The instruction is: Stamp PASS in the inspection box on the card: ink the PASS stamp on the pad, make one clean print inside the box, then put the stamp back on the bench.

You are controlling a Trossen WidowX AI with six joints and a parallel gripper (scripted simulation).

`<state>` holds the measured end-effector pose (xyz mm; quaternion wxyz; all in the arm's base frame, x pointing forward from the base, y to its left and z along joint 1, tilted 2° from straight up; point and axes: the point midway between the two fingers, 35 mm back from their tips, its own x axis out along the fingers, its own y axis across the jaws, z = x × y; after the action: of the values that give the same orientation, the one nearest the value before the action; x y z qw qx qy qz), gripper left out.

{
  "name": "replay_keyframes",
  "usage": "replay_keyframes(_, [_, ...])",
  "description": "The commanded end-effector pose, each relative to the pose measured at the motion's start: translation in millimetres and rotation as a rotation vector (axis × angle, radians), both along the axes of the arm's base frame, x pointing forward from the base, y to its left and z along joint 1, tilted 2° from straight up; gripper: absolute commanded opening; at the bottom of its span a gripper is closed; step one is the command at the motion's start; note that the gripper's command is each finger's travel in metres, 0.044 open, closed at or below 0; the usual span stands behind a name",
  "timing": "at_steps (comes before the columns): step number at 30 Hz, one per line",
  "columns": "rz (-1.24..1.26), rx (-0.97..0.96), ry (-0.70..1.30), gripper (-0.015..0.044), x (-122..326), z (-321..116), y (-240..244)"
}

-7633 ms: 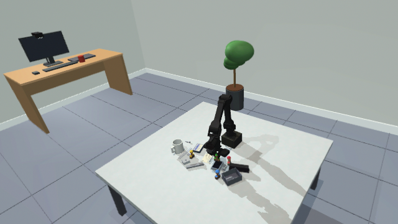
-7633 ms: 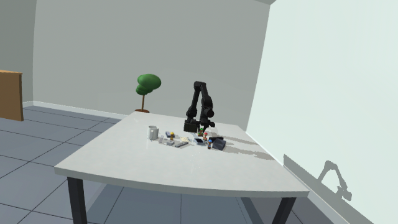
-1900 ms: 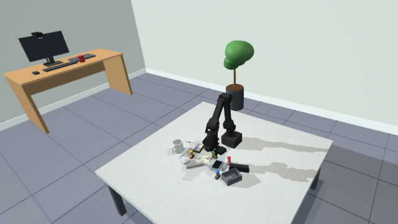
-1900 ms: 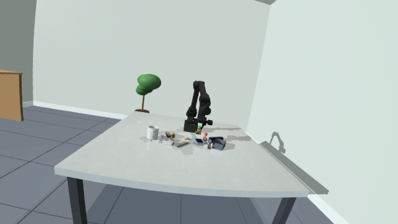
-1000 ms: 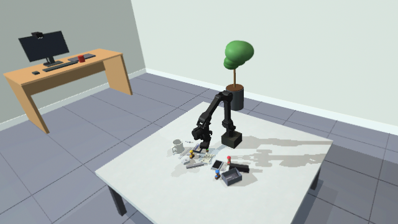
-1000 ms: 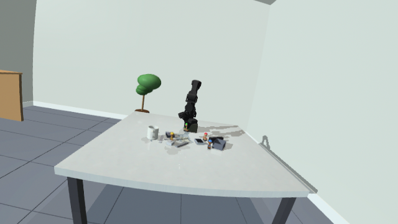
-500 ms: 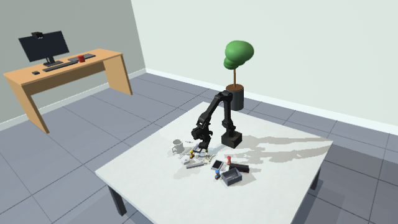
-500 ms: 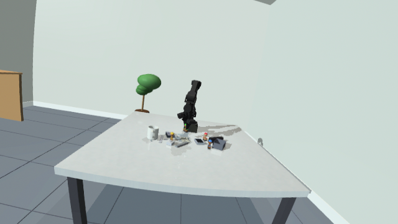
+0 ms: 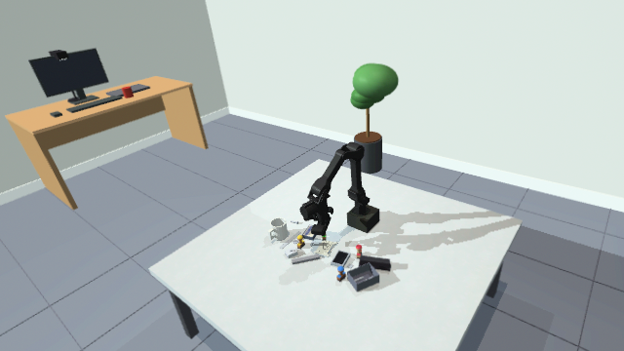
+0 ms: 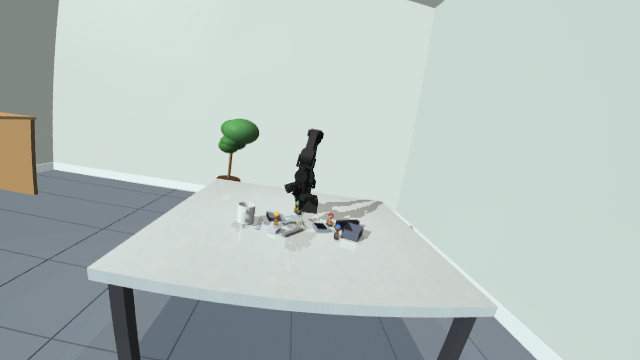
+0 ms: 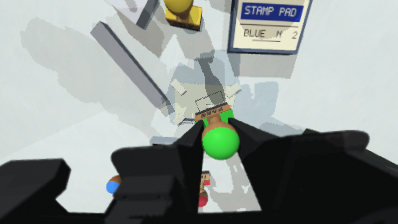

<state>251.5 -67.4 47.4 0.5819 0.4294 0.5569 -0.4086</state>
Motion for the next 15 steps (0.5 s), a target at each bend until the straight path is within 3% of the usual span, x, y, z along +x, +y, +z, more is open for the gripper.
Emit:
replay_keyframes(1, [-0.005, 0.003, -0.002, 0.0000, 0.6, -2.5, 0.5])
replay_keyframes(15, [-0.006, 0.004, -0.003, 0.0000, 1.5, -11.8, 0.5])
